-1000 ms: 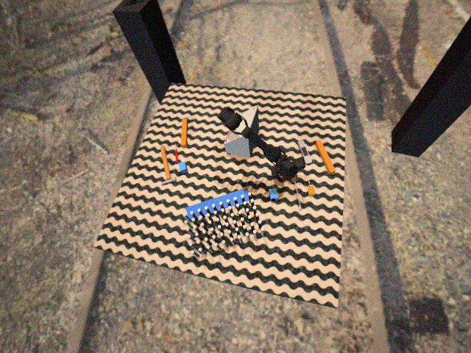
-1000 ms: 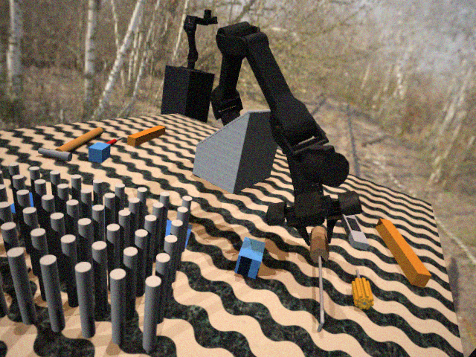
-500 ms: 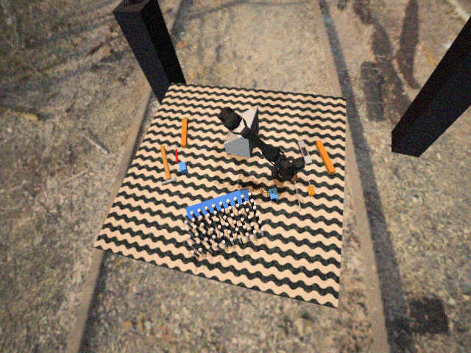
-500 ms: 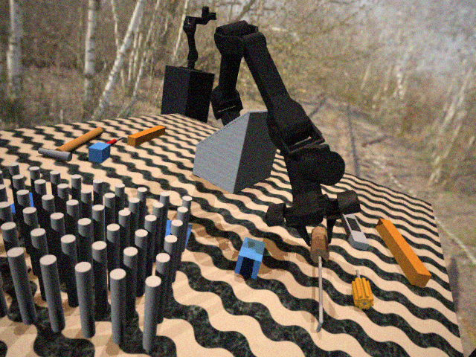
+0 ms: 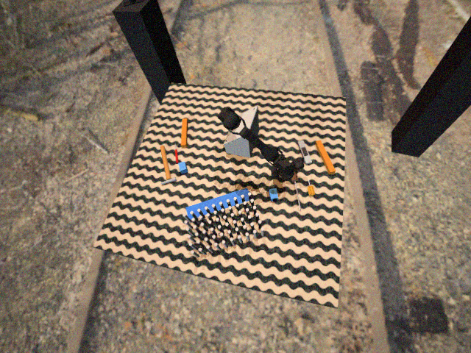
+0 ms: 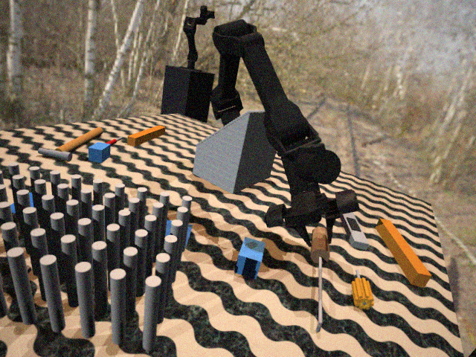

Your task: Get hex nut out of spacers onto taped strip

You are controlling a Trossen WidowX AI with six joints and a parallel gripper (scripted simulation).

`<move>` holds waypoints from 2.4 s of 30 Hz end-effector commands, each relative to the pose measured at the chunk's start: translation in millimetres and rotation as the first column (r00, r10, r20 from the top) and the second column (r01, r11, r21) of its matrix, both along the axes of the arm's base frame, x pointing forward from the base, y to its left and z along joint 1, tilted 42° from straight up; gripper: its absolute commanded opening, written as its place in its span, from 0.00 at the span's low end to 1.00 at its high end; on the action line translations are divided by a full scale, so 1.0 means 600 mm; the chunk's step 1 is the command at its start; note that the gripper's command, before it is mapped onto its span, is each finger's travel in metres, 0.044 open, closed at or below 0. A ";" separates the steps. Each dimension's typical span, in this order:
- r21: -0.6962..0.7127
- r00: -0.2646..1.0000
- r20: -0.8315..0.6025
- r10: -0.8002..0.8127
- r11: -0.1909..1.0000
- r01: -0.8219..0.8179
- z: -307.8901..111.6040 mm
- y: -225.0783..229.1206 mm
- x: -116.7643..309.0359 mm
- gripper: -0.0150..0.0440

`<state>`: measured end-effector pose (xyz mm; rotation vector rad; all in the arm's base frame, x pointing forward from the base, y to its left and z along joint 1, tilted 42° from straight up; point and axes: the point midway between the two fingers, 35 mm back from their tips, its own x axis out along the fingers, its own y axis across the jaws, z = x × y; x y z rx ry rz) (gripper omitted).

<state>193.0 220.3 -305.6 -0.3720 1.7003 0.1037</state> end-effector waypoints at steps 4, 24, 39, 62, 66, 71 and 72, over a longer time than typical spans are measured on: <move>0.005 1.000 0.002 -0.002 1.000 0.002 -0.003 -0.010 -0.004 0.25; 0.053 1.000 0.016 -0.018 0.998 0.017 -0.003 -0.010 -0.005 0.25; 0.066 1.000 0.019 -0.023 0.998 0.021 -0.001 -0.002 0.000 0.74; 0.096 1.000 0.004 -0.015 0.995 0.014 0.089 0.090 -0.009 1.00; 0.096 1.000 0.004 -0.015 0.995 0.014 0.089 0.090 -0.009 1.00; 0.096 1.000 0.004 -0.015 0.995 0.014 0.089 0.090 -0.009 1.00; 0.096 1.000 0.004 -0.015 0.995 0.014 0.089 0.090 -0.009 1.00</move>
